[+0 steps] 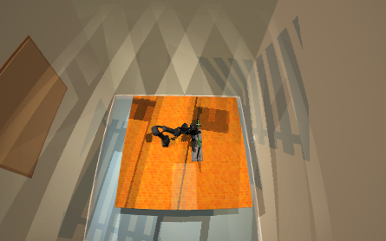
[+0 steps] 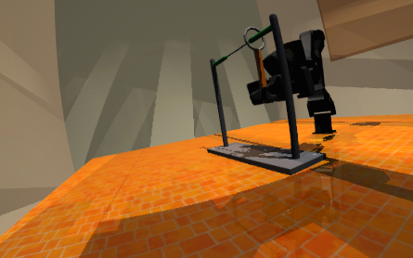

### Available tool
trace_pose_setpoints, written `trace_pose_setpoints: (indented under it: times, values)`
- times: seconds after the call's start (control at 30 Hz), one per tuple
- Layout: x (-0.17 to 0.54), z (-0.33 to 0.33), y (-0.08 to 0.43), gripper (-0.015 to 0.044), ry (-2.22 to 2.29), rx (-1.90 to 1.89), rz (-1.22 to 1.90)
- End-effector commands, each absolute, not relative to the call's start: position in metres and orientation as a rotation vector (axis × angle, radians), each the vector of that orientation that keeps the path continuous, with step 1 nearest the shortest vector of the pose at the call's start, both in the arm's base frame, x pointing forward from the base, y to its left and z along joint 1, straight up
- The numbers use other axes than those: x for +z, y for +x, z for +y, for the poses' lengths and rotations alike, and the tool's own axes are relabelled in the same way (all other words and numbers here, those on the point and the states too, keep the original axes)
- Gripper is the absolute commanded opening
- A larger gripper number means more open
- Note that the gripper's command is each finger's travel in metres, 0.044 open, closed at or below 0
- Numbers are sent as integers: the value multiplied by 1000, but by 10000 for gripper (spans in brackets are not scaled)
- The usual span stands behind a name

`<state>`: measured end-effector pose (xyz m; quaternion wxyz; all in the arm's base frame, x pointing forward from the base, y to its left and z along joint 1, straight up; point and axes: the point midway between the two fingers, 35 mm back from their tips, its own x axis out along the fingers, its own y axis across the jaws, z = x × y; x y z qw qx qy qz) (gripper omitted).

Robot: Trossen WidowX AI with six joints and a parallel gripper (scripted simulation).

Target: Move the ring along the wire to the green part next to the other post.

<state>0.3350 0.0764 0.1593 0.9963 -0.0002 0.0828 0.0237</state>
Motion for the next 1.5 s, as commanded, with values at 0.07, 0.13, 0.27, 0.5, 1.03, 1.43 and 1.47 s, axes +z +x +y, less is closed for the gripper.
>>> trace_pose_setpoints:
  times: [0.07, 0.13, 0.27, 0.5, 1.03, 1.43, 1.47]
  values:
    - [153, 77, 337, -150, 2, 44, 169]
    - [149, 77, 337, -150, 2, 44, 169]
    - [143, 78, 337, -150, 2, 44, 169]
    - [141, 78, 337, -150, 2, 44, 169]
    - [141, 78, 337, -150, 2, 44, 169]
    - [142, 78, 337, -71, -1, 48, 167]
    - [142, 78, 337, -45, -1, 48, 167]
